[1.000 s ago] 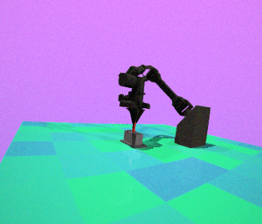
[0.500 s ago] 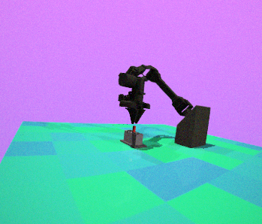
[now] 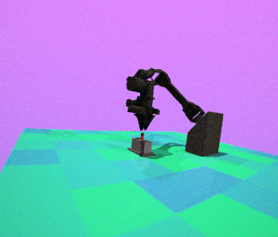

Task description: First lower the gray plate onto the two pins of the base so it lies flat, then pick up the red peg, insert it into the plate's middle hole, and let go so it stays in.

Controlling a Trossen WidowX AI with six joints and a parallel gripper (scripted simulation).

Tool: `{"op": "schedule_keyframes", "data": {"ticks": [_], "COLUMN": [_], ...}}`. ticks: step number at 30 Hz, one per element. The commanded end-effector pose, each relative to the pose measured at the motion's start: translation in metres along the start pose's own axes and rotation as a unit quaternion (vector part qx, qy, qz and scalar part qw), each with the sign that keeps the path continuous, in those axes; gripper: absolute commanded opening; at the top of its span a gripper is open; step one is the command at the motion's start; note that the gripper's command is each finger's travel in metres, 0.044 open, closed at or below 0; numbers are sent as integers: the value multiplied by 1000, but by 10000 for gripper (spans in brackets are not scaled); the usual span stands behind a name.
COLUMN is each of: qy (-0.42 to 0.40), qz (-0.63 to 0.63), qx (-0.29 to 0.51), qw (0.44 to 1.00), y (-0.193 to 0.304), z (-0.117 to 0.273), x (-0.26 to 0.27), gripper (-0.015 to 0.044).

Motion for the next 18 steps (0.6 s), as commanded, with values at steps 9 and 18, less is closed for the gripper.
{"op": "schedule_keyframes", "data": {"ticks": [9, 18], "qy": [0, 0], "qz": [-1, -1], "qx": [-2, -2], "qw": [1000, 1000], "y": [2, 4], "z": [8, 14], "x": [-1, -3], "gripper": [150, 150]}}
Point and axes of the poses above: the point midway between the two fingers, 35 mm back from their tips, its own z axis back along the fingers, its own x axis across the jaws, y = z × x, the point moved 9 cm from there along z, back along the fingers, and after that the axes turned 13 degrees about -z, right-handed, at the moved point
